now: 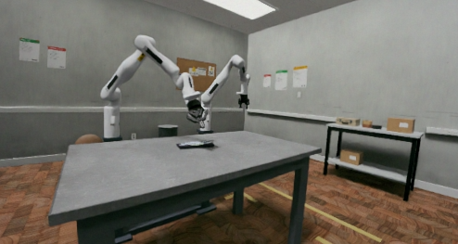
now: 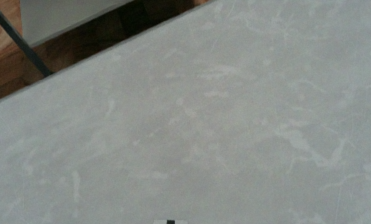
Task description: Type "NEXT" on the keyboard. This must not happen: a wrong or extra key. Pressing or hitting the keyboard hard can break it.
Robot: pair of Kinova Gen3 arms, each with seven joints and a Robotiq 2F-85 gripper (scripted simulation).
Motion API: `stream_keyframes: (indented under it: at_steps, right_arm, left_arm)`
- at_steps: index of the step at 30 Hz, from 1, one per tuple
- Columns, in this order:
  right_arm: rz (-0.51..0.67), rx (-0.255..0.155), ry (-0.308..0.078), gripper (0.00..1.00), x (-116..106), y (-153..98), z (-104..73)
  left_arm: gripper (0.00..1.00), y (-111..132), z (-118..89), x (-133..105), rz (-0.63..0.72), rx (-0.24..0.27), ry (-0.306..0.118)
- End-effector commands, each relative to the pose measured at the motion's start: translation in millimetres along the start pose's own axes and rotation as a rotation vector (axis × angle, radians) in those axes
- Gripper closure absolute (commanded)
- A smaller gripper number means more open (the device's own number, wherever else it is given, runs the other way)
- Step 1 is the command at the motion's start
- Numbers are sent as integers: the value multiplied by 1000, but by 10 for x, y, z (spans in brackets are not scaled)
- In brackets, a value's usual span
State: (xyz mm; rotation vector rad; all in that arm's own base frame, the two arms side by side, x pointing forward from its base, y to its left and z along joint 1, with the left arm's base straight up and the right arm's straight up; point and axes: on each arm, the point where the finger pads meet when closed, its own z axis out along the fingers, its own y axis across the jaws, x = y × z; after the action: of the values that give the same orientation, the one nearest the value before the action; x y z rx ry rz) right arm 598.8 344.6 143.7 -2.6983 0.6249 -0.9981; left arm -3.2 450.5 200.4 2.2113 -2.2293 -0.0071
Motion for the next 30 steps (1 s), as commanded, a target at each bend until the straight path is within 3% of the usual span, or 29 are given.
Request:
stream_keyframes:
  at_steps: [1, 30]
  right_arm:
    - [-21, -14, -16, 903, -163, -39, -19]
    - [-148, -106, -124, 903, -1198, -68, -232]
  left_arm:
    - [2, 2, 4, 4, -16, 4, 2]
    - [2, 2, 4, 4, -16, 4, 2]
